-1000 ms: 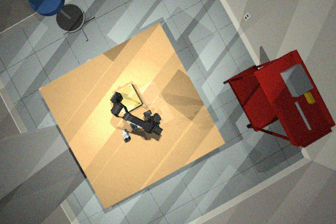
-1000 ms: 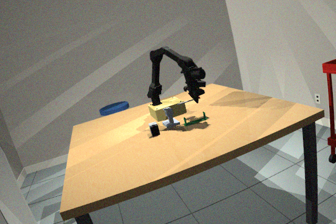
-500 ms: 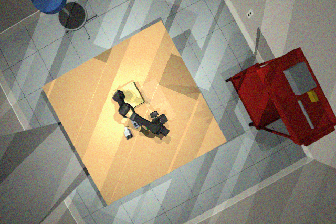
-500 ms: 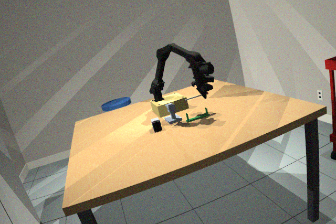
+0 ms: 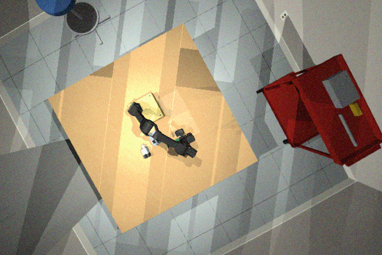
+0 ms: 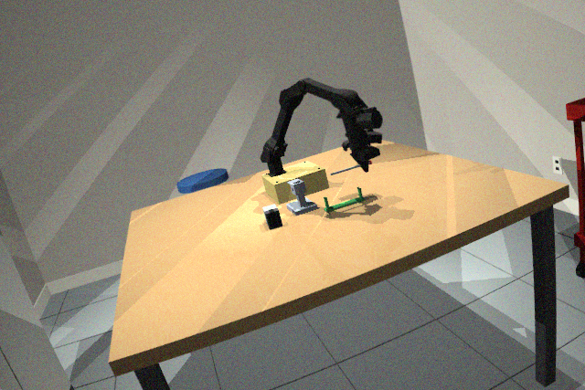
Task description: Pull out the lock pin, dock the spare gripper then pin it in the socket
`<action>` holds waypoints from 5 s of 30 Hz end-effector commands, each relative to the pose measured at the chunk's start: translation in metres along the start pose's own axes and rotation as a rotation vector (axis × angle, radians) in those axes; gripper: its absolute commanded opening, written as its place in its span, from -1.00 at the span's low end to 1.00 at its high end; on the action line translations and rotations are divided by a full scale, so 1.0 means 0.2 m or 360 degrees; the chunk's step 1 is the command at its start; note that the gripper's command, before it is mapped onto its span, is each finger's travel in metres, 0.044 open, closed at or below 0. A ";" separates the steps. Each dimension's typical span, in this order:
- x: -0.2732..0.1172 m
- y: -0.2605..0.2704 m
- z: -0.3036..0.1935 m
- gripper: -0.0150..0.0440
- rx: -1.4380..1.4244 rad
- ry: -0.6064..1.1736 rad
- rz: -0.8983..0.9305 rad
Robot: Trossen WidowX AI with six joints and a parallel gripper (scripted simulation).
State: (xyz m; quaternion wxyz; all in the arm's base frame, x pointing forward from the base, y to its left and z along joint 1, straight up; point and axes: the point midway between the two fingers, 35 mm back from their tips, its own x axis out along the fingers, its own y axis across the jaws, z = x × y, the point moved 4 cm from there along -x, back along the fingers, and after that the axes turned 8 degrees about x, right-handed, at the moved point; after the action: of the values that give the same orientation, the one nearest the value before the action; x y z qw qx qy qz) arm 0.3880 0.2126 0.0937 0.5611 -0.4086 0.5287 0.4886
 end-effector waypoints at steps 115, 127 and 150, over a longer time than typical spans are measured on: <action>-0.23 -0.01 -0.21 0.19 -0.0003 0.0029 -0.0058; -0.22 -0.03 -0.29 0.12 -0.0008 0.0022 -0.0114; 0.13 -0.05 -0.33 0.12 -0.0008 0.0022 -0.0114</action>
State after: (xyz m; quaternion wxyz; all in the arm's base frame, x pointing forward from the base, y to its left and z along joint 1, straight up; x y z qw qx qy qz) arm 0.3857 0.1505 0.0677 0.5775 -0.4304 0.5134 0.4666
